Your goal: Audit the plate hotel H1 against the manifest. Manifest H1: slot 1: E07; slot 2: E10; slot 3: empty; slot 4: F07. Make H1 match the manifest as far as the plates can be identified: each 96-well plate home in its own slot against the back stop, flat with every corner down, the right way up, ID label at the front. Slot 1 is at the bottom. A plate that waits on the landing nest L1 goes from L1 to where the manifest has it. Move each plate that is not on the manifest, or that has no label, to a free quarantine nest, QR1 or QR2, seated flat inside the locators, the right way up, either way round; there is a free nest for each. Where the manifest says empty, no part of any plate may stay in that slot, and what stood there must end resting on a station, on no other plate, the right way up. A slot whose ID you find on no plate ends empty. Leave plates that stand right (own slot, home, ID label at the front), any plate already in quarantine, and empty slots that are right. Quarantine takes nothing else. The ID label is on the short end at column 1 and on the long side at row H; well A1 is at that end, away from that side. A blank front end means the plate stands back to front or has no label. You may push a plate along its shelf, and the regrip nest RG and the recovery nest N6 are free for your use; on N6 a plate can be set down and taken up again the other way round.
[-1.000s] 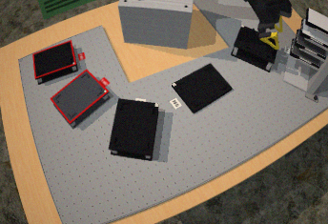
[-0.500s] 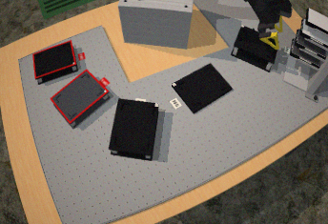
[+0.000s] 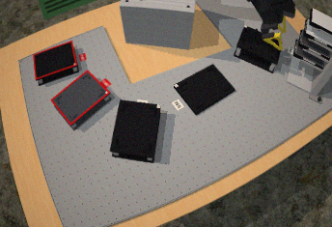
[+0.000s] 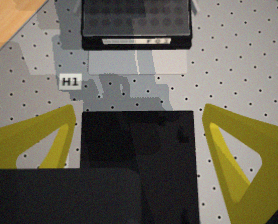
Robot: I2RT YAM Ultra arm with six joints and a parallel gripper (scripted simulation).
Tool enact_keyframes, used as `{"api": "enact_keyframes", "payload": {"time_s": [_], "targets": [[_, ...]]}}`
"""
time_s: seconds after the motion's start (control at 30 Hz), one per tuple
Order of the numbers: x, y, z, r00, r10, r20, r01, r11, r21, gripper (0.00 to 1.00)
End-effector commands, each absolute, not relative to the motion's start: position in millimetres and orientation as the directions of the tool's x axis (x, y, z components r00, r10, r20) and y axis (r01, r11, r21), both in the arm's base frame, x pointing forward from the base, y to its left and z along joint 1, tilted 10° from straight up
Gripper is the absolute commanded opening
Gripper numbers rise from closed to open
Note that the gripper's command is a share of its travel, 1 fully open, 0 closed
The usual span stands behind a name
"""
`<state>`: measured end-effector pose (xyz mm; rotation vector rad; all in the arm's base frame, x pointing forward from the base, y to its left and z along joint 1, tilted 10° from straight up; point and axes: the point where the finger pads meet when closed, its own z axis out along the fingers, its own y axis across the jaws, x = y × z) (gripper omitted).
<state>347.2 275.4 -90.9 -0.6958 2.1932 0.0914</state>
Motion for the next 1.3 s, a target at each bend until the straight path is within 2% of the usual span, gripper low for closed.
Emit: {"api": "enact_keyframes", "payload": {"time_s": [0.0,0.13,0.2,0.77,0.87,1.27], "targets": [[351.7,282.0,-83.6,-0.500,-0.445,-0.744,-0.513,0.843,-0.160,1.00],[357.0,294.1,-68.6,-0.466,-0.428,-0.774,-0.519,0.841,-0.153,1.00],[343.0,280.3,-79.3,-0.488,-0.448,-0.749,-0.520,0.838,-0.163,1.00],[322.0,266.3,-81.0,-0.494,-0.439,-0.751,-0.513,0.844,-0.156,1.00],[334.8,277.7,-70.7,-0.473,-0.413,-0.778,-0.507,0.850,-0.143,1.00],[334.9,277.6,-70.8,-0.473,-0.414,-0.778,-0.507,0.850,-0.143,1.00]]}}
